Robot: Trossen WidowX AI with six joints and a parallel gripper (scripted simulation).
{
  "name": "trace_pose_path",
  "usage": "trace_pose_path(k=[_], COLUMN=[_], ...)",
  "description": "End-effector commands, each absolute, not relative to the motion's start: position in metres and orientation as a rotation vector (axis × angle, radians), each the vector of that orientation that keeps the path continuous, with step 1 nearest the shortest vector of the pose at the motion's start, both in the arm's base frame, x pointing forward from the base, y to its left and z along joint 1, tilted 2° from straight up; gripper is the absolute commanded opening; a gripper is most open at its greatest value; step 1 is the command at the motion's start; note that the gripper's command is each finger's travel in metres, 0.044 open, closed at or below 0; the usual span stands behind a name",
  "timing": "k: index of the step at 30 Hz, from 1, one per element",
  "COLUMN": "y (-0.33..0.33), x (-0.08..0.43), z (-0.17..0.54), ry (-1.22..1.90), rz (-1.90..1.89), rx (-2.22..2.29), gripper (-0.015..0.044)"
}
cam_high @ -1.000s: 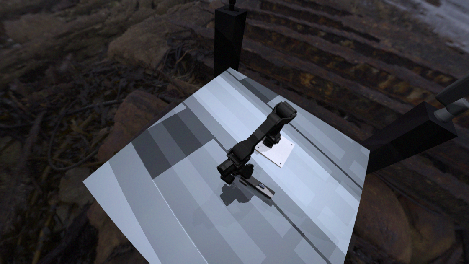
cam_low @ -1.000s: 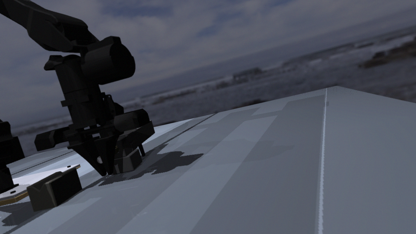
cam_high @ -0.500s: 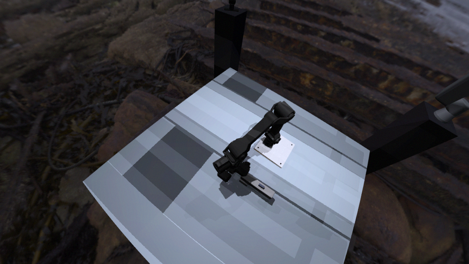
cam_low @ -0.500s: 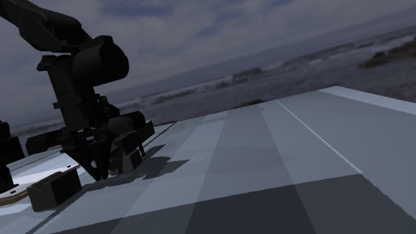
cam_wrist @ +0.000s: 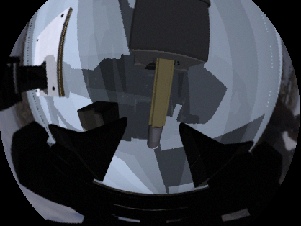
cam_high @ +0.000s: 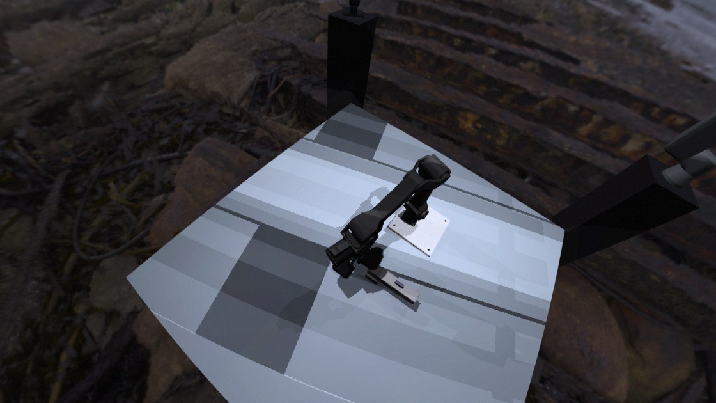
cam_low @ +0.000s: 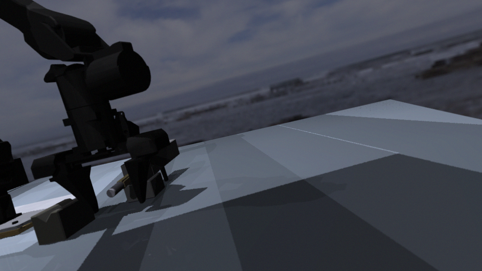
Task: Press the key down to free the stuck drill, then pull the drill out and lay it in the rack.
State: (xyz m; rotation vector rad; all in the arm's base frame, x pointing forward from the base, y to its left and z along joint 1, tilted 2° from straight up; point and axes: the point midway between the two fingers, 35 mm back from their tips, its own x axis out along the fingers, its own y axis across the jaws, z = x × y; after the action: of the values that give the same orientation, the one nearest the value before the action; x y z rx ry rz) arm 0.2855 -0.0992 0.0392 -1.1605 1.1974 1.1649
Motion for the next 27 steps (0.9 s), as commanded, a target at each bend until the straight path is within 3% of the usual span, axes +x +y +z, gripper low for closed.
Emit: trace_pose_path(k=[1,27], y=[-0.0965,-0.0889], x=[0.2858,0.2873], z=[0.0384,0.0361], ry=[1.198,1.198], rz=[1.165,1.165], rx=[-1.160,-1.160], gripper=[0.0440,0.0440])
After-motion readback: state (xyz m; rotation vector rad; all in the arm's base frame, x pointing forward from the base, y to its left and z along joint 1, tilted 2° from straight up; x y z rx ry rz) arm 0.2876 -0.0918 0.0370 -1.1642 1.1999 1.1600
